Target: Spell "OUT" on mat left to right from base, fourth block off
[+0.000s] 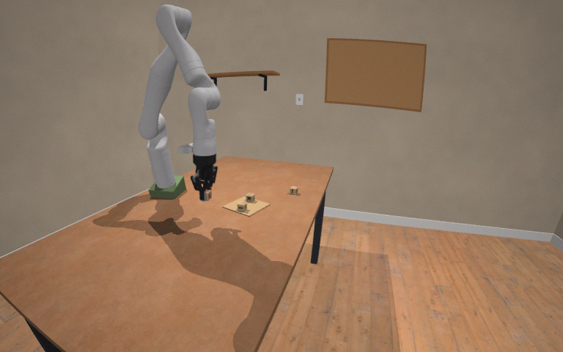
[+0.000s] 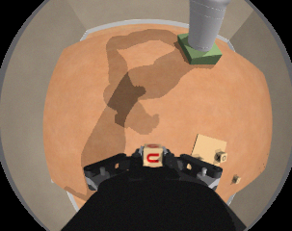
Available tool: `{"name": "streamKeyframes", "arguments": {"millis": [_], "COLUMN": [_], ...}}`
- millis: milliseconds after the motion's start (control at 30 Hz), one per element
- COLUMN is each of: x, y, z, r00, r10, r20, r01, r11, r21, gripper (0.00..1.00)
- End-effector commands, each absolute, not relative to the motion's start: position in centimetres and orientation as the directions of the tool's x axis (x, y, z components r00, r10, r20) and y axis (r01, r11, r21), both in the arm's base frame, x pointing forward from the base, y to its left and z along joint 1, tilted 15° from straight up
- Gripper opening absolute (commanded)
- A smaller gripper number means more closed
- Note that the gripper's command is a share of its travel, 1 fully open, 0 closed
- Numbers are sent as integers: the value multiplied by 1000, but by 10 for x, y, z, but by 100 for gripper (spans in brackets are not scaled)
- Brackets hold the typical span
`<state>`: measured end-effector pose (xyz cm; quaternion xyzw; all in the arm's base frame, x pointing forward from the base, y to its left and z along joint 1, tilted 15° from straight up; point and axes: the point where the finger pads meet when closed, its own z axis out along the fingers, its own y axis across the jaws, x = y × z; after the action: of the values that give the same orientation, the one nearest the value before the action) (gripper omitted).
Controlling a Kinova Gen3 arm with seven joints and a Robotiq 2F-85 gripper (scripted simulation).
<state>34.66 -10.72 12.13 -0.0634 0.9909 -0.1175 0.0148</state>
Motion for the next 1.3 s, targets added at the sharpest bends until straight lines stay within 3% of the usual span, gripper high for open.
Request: {"name": "streamKeyframes", "arguments": {"millis": [0,700,1033,1267], "x": [350,366,376,380], "y": [-94,-27,17,37], "z": [116,99,92,89], "r00": [-996,-848,-606,-479], "r10": [-85,512,765,843], "r20": [-15,-140,-218,-242], "r01": [-79,530,795,877], "r11": [967,823,593,474], "r21": [-241,-203,-130,-84], "gripper": [26,26,26,26]}}
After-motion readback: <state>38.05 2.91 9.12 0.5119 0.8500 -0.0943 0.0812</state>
